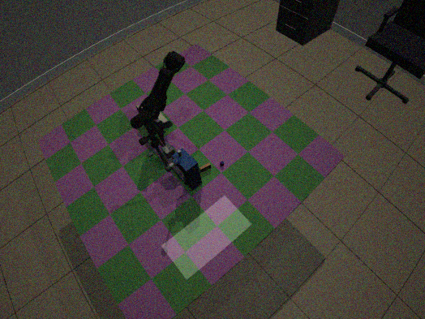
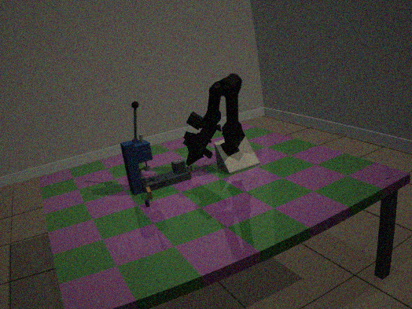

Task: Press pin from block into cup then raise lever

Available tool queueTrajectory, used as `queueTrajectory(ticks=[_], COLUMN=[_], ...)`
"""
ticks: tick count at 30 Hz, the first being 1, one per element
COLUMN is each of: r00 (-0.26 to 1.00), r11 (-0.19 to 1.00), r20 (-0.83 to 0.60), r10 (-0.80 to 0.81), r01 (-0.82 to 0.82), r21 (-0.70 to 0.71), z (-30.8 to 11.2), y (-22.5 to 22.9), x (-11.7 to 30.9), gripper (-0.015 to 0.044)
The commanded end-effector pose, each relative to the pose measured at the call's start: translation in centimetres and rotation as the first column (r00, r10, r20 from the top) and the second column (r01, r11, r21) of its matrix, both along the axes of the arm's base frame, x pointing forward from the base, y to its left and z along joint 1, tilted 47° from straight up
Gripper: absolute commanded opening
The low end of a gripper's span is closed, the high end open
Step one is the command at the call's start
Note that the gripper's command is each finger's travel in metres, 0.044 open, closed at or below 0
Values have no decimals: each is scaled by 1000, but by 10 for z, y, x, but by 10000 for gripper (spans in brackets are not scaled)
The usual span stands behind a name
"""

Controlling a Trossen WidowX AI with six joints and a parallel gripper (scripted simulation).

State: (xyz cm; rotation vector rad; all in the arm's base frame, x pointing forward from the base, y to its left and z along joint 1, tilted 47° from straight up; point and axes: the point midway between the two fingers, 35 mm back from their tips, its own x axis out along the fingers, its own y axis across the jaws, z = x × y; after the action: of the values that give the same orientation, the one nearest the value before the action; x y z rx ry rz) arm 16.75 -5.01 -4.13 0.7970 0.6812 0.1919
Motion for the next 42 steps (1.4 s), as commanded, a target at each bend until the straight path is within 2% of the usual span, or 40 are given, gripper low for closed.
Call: queueTrajectory(ticks=[1, 42], r00=[1000, 997], r11=[1000, 999], r20=[3, 55], r10=[-1, -50], r01=[1, 50], r21=[4, 3], z=[-1, -1], y=[1, -2], x=[4, 59], gripper=[30, 30])
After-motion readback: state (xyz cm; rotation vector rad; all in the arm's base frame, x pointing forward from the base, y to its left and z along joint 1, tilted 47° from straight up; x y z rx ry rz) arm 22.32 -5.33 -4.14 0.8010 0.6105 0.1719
